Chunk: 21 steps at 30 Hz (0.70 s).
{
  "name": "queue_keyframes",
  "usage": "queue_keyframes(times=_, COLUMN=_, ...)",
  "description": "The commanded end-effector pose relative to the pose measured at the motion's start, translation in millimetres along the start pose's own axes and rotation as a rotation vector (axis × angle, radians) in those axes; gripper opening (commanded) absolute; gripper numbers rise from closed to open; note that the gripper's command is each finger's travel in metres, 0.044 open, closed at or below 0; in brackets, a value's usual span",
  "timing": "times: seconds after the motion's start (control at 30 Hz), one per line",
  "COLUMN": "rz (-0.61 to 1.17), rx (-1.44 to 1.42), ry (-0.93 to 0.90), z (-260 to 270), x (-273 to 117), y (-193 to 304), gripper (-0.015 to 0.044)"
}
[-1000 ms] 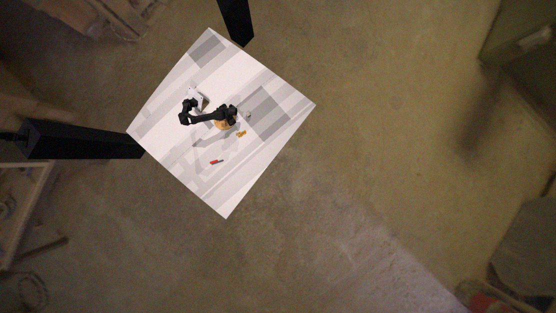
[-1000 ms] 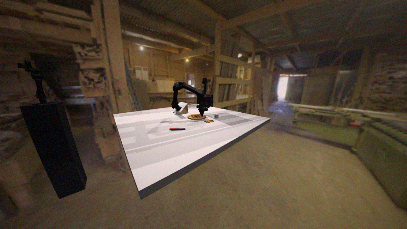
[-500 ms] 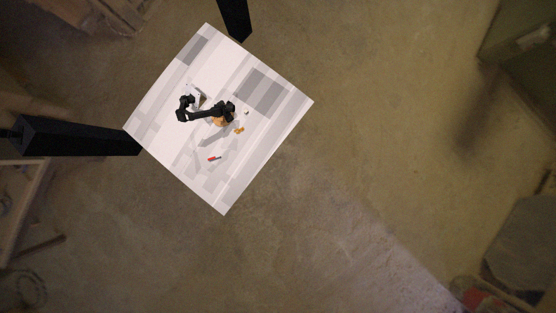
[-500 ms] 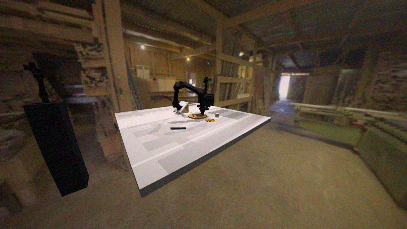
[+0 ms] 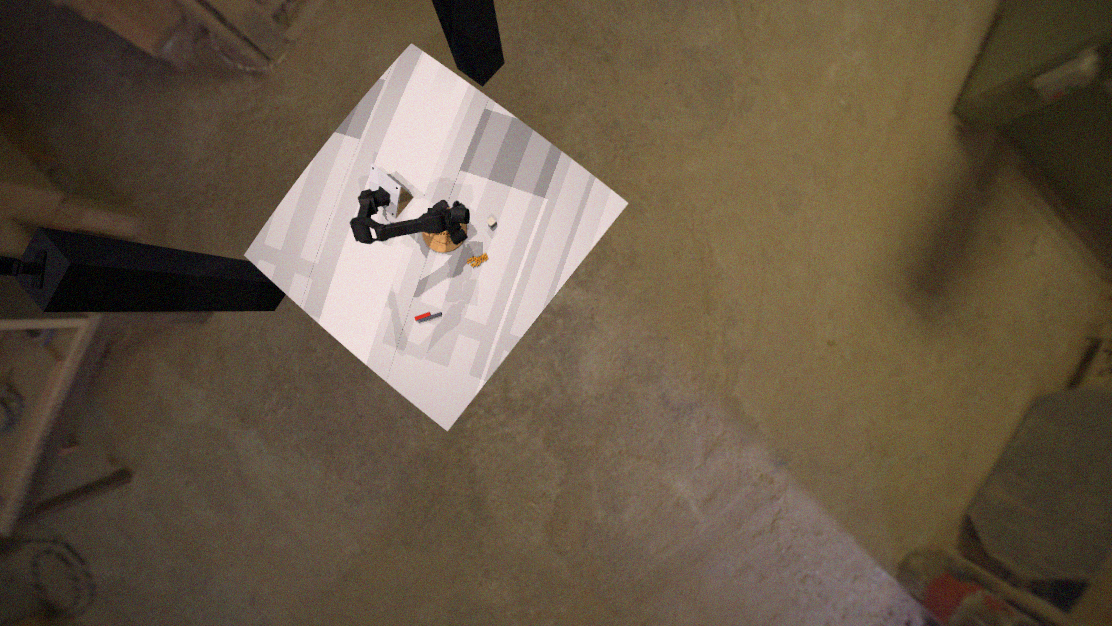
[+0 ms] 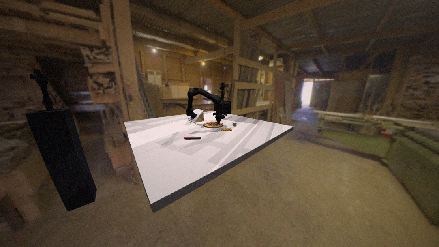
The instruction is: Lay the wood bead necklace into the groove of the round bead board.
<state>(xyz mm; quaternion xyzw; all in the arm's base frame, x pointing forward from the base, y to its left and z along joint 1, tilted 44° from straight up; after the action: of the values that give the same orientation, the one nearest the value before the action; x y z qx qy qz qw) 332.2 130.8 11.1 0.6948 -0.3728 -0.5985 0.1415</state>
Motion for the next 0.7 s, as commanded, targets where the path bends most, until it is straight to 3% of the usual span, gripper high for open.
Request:
queue_keyframes(times=0.0, rz=0.000, rx=0.000, ry=0.000, z=0.0, x=-0.3, y=0.0, gripper=0.0000)
queue_keyframes(times=0.67, rz=0.004, rx=-0.002, ry=0.004, z=-4.1, x=-6.1, y=-2.1, gripper=0.0000)
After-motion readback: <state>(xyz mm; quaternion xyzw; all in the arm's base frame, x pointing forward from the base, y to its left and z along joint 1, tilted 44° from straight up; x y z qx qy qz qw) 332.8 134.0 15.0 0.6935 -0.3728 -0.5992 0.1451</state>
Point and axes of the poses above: the point midway between the two fingers, 35 mm back from their tips, its own x axis out along the fingers, its own z axis across the jaws, y = z × x, the point moved 10 cm from there along -x, back along the fingers
